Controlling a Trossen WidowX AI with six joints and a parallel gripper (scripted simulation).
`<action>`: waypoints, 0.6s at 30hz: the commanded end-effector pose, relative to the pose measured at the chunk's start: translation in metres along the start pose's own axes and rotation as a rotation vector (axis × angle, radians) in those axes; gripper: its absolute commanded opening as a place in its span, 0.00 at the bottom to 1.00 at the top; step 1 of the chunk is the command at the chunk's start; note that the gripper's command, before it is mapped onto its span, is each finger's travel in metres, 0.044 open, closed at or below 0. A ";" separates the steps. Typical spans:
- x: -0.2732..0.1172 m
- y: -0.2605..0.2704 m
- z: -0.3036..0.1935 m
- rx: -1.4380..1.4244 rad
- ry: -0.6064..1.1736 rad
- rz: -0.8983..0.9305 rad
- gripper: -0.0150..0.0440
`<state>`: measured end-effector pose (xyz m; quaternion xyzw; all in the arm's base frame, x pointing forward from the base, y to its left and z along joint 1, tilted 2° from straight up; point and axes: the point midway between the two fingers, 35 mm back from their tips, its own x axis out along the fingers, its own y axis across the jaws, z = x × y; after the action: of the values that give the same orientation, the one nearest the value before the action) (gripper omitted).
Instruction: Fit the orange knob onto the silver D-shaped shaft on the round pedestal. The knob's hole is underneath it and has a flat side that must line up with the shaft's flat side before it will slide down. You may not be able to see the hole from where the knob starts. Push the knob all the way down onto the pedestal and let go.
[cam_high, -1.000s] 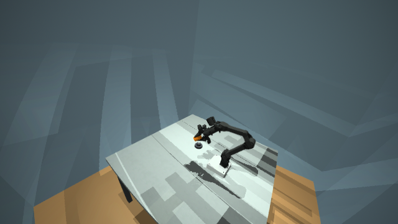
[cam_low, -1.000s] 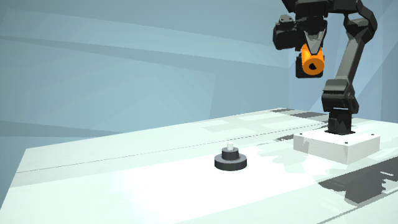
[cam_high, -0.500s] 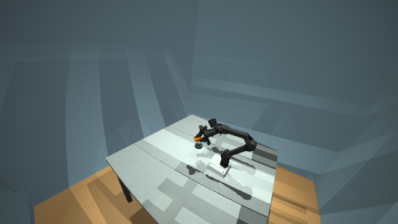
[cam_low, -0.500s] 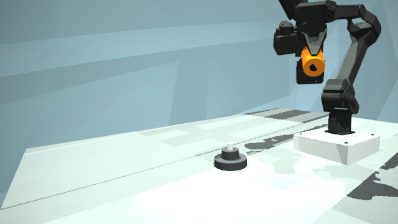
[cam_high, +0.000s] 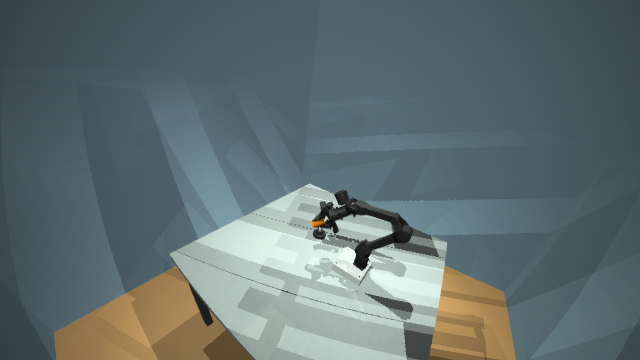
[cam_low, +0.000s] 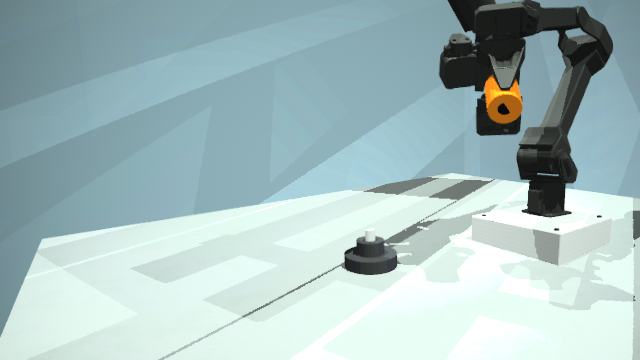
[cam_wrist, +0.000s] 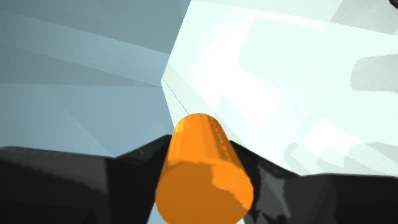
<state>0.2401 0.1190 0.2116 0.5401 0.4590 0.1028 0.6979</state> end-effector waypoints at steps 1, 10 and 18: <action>-0.001 0.002 0.000 -0.005 -0.003 0.003 0.25; -0.001 0.002 0.000 -0.005 -0.003 0.003 0.25; 0.002 -0.001 0.000 -0.006 -0.003 -0.007 0.25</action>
<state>0.2401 0.1193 0.2095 0.5393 0.4593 0.1027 0.6983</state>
